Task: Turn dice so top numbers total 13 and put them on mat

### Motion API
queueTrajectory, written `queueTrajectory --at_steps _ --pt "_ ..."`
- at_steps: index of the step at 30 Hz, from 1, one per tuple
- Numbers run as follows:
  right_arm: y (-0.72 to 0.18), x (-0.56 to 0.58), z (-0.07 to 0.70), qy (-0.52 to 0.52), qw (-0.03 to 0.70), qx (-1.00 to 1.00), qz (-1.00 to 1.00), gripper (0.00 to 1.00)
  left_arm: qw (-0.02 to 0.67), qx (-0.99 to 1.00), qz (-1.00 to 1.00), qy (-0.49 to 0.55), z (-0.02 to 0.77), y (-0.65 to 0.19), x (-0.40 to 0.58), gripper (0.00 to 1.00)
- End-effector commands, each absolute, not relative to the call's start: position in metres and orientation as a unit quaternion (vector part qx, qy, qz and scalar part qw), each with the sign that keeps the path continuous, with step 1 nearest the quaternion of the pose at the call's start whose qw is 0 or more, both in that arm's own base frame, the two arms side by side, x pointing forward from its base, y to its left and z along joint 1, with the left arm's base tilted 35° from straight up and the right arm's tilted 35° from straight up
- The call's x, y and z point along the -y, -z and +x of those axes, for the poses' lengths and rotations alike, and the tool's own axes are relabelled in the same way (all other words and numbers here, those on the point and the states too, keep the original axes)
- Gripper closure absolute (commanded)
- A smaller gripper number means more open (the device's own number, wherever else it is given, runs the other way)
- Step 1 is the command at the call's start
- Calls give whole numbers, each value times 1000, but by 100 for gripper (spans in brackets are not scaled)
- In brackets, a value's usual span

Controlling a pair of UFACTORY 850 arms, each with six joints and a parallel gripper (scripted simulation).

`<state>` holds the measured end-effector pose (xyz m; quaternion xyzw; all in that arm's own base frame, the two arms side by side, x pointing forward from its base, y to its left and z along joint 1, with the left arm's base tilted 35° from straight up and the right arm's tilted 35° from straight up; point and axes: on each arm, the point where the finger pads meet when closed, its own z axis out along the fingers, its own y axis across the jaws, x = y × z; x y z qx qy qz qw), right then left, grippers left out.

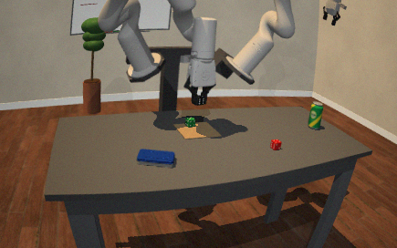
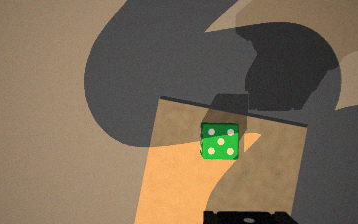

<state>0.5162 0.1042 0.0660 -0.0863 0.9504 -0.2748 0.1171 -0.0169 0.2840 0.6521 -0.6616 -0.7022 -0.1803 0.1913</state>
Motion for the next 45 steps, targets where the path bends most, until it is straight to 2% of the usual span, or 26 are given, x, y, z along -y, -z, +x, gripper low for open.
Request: queueTrajectory --at_steps 1,32,45 --pt "-66 -105 517 275 118 -950 -86 72 192 702 -661 181 -17 -653 -284 0" --pt "8 -59 540 275 118 -950 -86 72 192 702 -661 181 -17 -653 -284 0" --pt "13 -56 542 275 118 -950 -86 72 192 702 -661 181 -17 -653 -284 0"
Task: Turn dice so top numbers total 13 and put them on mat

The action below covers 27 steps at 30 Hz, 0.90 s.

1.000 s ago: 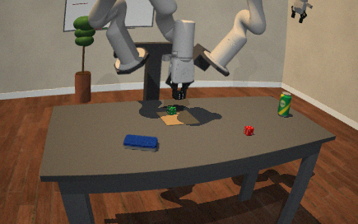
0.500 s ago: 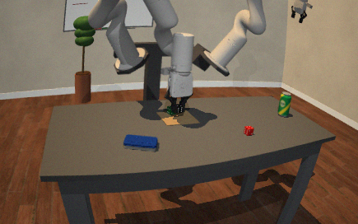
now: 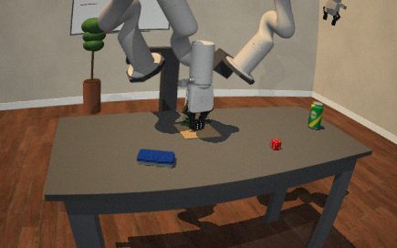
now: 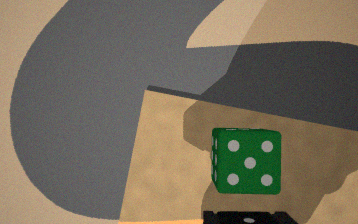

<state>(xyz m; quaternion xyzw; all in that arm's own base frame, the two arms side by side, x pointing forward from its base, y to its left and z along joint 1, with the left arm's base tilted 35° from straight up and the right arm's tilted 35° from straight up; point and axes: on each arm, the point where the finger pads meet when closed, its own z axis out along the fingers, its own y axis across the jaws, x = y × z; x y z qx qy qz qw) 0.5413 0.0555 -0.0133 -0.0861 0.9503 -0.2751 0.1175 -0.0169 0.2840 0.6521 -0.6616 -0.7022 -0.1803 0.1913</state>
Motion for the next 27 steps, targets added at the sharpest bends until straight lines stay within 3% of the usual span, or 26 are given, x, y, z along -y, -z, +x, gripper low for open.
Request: queueTrajectory --at_steps 1,27 --pt "13 -56 542 275 118 -950 -86 72 192 702 -661 181 -17 -653 -284 0" --pt "15 -55 542 275 118 -950 -86 72 192 702 -661 181 -17 -653 -284 0"
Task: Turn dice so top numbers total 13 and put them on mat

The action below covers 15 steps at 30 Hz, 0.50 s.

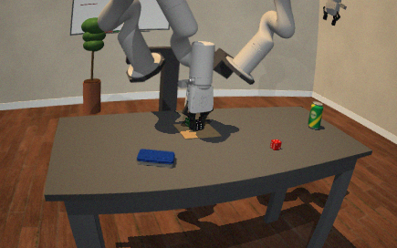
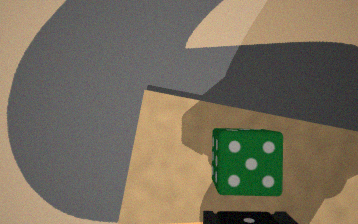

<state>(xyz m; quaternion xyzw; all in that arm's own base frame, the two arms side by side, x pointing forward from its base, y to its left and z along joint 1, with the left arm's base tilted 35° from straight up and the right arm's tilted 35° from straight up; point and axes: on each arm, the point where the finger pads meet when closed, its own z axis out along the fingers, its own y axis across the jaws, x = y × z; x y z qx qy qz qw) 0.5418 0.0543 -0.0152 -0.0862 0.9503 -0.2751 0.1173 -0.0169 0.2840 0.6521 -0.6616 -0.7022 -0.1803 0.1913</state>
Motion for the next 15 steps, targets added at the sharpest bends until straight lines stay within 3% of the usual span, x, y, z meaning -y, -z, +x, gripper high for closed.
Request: queueTrajectory --at_steps 1,15 --pt "15 -55 542 275 118 -950 -86 72 192 702 -661 181 -17 -653 -284 0" --pt "17 -54 543 275 118 -950 -86 72 192 702 -661 181 -17 -653 -284 0"
